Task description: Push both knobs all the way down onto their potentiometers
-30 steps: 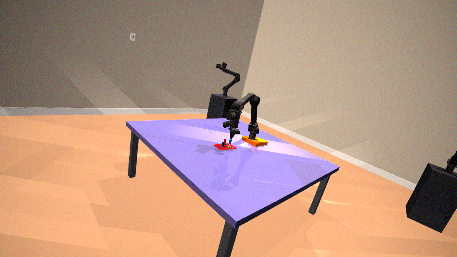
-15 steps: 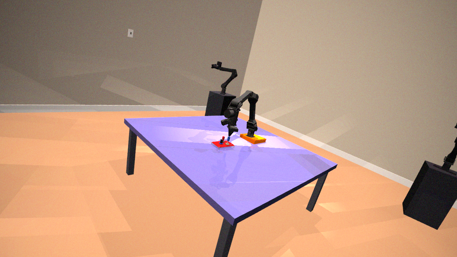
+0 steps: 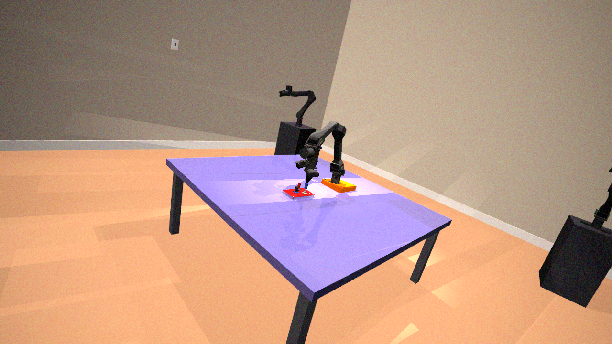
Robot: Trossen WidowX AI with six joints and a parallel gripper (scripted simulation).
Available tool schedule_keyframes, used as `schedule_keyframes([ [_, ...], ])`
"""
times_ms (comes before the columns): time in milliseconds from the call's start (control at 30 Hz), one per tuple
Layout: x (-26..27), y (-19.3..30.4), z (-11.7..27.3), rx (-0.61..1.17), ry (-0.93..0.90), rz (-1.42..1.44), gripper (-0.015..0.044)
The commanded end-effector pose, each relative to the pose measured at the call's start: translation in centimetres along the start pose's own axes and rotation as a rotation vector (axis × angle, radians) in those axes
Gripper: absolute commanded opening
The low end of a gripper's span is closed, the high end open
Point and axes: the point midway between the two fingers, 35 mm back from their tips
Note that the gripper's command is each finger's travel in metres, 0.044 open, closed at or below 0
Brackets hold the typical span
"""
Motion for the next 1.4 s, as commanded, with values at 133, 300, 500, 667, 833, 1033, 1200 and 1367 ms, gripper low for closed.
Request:
schedule_keyframes([
  [133, 0.0, 0.1, 0.0, 0.003, -0.002, -0.002, 0.0],
  [300, 0.0, 0.1, 0.0, 0.003, -0.002, -0.002, 0.0],
  [500, 0.0, 0.1, -0.1, 0.003, -0.002, -0.002, 0.0],
  [667, 0.0, 0.1, -0.5, 0.003, -0.002, -0.002, 0.0],
  [833, 0.0, 0.1, -0.5, 0.003, -0.002, -0.002, 0.0],
  [1033, 0.0, 0.1, -0.7, 0.003, -0.002, -0.002, 0.0],
  [1200, 0.0, 0.1, -1.1, 0.003, -0.002, -0.002, 0.0],
  [1367, 0.0, 0.1, -1.1, 0.003, -0.002, -0.002, 0.0],
])
Point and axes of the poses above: the point midway between the two fingers, 35 mm back from their tips, its own z axis back along the fingers, its own x axis across the jaws, y = z × x, and after that the axes turned 4 degrees about -z, right-handed
